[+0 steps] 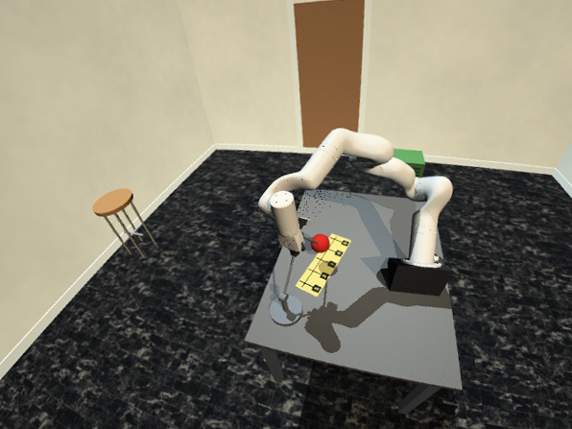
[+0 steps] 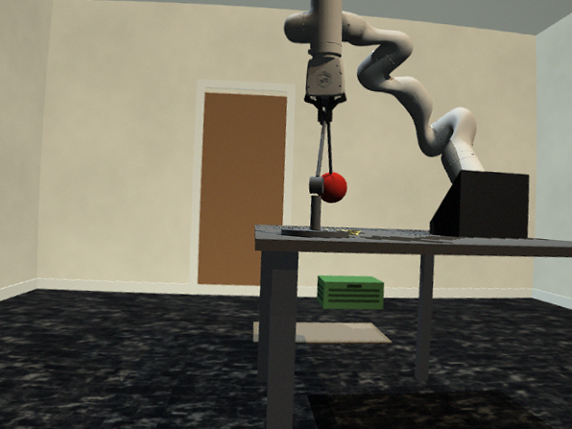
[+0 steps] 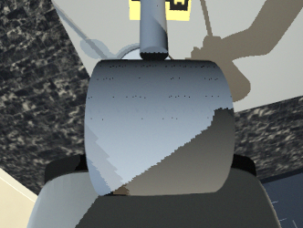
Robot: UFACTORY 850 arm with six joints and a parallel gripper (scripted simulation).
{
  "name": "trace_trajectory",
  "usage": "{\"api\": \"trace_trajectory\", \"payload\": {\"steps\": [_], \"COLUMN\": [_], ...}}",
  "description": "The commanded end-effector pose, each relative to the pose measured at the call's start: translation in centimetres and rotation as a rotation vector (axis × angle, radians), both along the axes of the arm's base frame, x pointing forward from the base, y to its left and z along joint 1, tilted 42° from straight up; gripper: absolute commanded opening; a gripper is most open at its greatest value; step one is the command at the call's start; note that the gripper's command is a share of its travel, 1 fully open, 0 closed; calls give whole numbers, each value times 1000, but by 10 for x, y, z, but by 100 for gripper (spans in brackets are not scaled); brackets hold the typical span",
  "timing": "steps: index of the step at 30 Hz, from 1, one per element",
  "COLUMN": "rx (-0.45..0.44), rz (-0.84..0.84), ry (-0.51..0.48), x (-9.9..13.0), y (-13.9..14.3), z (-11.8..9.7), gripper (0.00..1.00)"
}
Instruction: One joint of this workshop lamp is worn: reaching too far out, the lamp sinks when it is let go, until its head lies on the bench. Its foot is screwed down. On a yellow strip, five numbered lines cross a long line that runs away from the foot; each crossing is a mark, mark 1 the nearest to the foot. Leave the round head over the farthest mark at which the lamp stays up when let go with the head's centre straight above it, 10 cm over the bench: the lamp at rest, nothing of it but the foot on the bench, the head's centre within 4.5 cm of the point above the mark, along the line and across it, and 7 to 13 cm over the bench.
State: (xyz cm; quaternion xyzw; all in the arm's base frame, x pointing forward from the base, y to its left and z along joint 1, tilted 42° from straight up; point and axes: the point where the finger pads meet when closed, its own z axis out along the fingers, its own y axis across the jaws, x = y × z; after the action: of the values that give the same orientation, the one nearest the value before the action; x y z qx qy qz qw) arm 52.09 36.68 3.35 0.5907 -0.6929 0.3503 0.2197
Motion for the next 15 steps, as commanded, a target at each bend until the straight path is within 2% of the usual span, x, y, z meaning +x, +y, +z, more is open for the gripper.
{"api": "trace_trajectory", "payload": {"steps": [1,9,10,15], "rx": [2,2,2,2], "rz": [1,1,1,1], "ry": [-1,-1,-1,-1], "x": [1,2,2,2], "y": [9,20,19,19], "z": [-1,-2,-2,-2], "gripper": [0,0,100,100]}}
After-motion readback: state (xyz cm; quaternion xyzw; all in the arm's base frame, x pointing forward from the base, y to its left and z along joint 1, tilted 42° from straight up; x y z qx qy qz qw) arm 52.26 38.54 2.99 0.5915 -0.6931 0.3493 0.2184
